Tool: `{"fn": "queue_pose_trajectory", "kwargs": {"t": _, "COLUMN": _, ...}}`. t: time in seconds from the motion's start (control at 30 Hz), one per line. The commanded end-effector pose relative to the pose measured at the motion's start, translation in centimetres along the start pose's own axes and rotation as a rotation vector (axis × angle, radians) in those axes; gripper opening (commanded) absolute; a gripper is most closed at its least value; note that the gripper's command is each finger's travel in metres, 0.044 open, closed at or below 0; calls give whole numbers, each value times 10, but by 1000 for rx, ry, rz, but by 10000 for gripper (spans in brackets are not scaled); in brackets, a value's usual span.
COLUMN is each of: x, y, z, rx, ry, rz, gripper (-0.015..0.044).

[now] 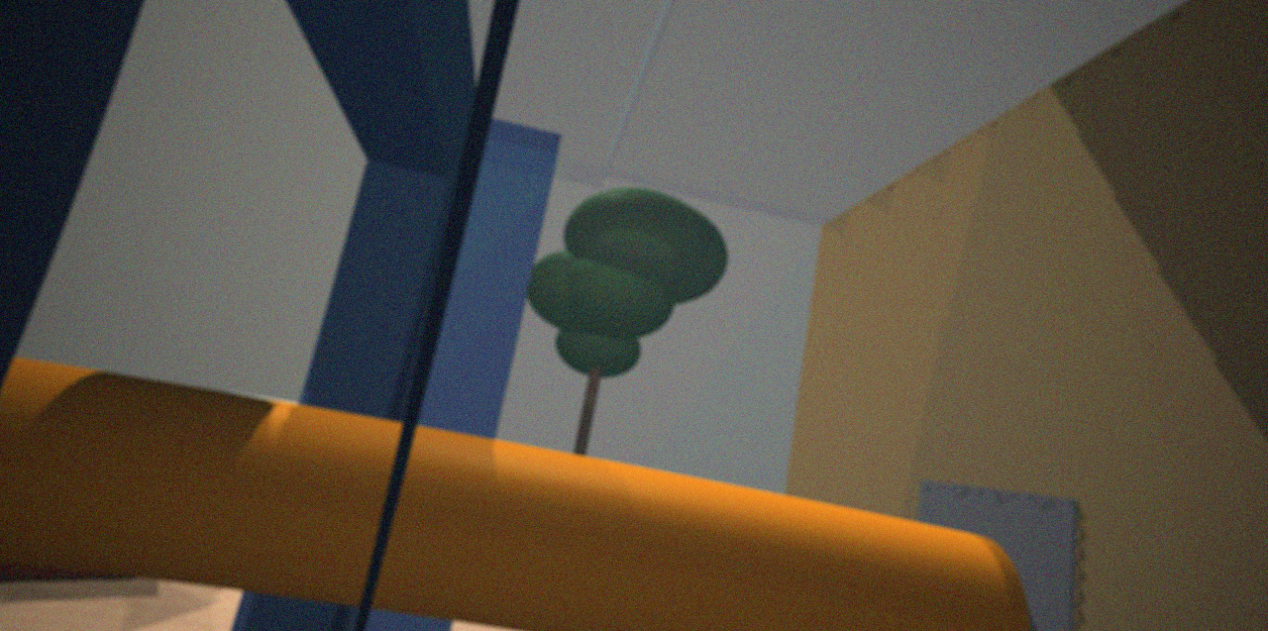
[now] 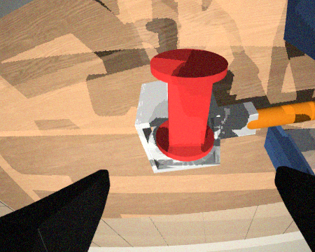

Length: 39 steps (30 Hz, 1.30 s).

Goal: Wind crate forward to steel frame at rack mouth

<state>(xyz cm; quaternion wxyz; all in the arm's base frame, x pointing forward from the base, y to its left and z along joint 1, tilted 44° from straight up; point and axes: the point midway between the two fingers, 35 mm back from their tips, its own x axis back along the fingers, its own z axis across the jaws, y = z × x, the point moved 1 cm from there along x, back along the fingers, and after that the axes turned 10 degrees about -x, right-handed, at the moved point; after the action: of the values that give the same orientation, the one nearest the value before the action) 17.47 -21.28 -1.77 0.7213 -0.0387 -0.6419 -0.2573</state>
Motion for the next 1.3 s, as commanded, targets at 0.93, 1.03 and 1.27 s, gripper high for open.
{"fn": "queue_pose_trajectory", "kwargs": {"t": 0.93, "x": -47, "y": 23, "z": 6, "rx": 0, "ry": 8, "rz": -1, "gripper": 440}}
{"fn": "queue_pose_trajectory", "kwargs": {"t": 1.03, "x": -50, "y": 25, "z": 7, "rx": 0, "ry": 9, "rz": -1, "gripper": 440}}
{"fn": "queue_pose_trajectory", "kwargs": {"t": 1.27, "x": -48, "y": 23, "z": 7, "rx": 2, "ry": 11, "rz": 5, "gripper": 309}}
